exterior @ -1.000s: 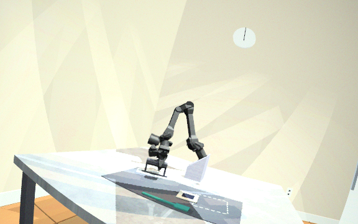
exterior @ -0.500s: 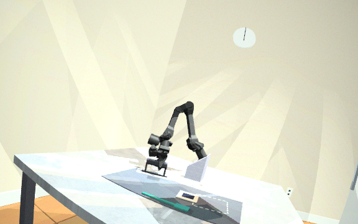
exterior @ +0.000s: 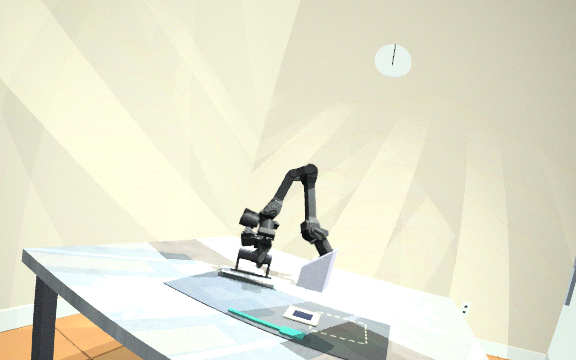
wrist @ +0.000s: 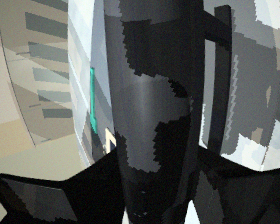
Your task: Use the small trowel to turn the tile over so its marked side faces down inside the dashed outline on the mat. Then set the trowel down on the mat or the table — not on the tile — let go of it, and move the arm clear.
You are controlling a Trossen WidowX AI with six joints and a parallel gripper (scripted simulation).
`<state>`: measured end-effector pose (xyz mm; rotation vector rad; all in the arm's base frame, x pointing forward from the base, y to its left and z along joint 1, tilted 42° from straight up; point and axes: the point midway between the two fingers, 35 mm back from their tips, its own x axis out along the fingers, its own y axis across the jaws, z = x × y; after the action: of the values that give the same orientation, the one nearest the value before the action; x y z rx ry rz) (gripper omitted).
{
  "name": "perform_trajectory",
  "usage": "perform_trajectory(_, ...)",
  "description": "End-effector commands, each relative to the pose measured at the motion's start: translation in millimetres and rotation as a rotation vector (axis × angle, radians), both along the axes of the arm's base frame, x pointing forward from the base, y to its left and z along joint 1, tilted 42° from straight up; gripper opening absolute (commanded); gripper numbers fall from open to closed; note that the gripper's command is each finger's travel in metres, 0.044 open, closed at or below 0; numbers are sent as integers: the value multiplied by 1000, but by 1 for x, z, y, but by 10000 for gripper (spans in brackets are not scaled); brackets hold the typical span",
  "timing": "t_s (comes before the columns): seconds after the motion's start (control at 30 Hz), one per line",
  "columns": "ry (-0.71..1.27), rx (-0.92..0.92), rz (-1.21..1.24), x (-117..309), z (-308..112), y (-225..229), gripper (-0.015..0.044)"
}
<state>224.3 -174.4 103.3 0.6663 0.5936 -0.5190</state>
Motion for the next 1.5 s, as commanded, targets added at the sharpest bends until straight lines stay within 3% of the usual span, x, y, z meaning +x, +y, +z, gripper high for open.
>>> perform_trajectory(0.0,-16,-11,7,2,20,14,0)
perform_trajectory(0.3,-17,-16,1,7,27,21,0)
perform_trajectory(0.57,-20,-44,-26,46,18,15,0)
perform_trajectory(1.47,-173,-103,-145,168,-30,66,0)
